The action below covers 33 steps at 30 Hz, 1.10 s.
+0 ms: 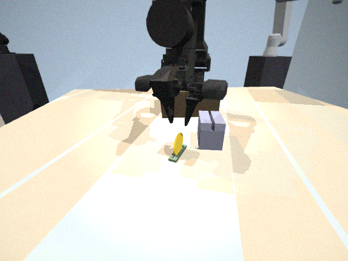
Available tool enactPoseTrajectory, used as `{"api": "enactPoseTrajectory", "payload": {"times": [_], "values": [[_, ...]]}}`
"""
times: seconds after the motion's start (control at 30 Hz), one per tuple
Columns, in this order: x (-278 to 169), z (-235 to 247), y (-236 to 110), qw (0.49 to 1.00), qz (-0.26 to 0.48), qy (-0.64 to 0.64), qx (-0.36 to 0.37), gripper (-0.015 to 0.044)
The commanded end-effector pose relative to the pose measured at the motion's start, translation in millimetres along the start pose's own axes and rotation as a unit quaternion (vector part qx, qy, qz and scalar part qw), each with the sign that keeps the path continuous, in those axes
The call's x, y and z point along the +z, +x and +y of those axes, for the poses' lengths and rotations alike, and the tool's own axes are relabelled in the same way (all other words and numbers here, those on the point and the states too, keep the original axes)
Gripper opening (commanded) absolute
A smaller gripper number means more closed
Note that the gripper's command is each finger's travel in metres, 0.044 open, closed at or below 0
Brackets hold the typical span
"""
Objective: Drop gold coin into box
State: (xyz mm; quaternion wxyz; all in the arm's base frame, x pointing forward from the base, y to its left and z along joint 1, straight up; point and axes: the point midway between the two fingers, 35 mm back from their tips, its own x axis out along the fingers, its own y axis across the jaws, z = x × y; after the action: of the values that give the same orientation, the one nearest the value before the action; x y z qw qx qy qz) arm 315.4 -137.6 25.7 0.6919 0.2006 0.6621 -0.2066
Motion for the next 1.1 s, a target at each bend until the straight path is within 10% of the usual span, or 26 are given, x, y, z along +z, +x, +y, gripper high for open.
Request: {"api": "enactPoseTrajectory", "payload": {"times": [0.0,1.07], "values": [[-2,1,9,1.0,0.005,0.001,0.0,0.0161],[-1,0,59,1.0,0.005,0.001,0.0,0.0161]]}}
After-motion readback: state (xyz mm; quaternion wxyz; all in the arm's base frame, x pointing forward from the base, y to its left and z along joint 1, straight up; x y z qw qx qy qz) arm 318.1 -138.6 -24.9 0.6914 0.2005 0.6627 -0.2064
